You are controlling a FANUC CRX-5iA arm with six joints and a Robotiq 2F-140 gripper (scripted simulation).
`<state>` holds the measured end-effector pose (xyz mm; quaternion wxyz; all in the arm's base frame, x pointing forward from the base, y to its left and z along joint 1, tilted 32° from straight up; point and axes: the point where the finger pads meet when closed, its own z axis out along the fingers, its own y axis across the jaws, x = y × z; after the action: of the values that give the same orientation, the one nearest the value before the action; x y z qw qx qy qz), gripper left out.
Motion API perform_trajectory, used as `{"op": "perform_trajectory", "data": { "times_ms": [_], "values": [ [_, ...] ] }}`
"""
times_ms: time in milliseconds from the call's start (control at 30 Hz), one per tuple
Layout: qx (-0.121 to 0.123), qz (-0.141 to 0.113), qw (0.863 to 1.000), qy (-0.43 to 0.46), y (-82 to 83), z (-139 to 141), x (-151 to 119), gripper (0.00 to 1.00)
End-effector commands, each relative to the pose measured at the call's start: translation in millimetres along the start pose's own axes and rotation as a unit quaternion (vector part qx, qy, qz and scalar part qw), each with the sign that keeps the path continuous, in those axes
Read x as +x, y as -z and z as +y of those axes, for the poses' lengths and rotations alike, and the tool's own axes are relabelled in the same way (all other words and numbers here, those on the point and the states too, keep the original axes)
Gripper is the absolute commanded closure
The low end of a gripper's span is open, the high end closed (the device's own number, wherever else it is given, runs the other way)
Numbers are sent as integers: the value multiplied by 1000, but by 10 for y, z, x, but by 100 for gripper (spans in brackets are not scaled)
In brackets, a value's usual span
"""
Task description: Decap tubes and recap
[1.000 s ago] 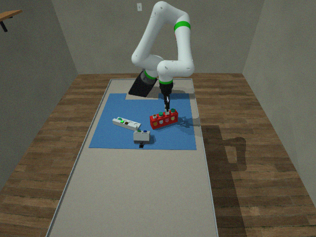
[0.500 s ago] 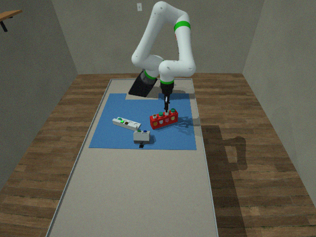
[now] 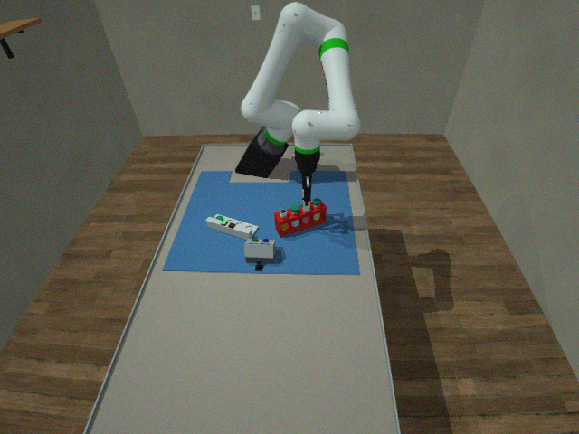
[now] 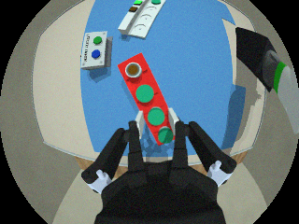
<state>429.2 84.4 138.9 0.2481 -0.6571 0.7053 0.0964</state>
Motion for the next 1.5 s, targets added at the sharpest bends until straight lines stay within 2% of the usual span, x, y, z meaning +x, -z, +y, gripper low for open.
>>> {"op": "perform_trajectory", "data": {
  "times_ms": [0,33,67,100,133,167,200,233,267,300,333,367,467,500,533,767,800,1267,1467],
  "values": [
    [1,-7,993,114,1,-1,2,65],
    [1,-7,988,156,1,-1,2,65],
    [1,-7,988,156,1,-1,2,65],
    [1,-7,980,197,1,-1,2,65],
    [1,-7,980,197,1,-1,2,65],
    [2,-7,971,237,1,-1,2,65],
    [2,-7,971,237,1,-1,2,65],
    [2,-7,961,278,1,-1,2,65],
    [2,-7,961,278,1,-1,2,65],
    [2,-7,948,317,1,-1,2,65],
    [2,-7,948,317,1,-1,2,65],
    [2,-7,935,356,1,-1,2,65],
    [2,-7,934,357,1,-1,2,65],
    [3,-7,919,395,1,-1,2,65],
    [3,-7,909,417,1,-1,2,65],
    [3,-7,909,417,1,-1,2,65],
    [3,-7,909,417,1,-1,2,100],
    [3,-7,909,417,1,-1,2,100],
    [2,-7,961,276,-2,-1,2,100]
  ]
}}
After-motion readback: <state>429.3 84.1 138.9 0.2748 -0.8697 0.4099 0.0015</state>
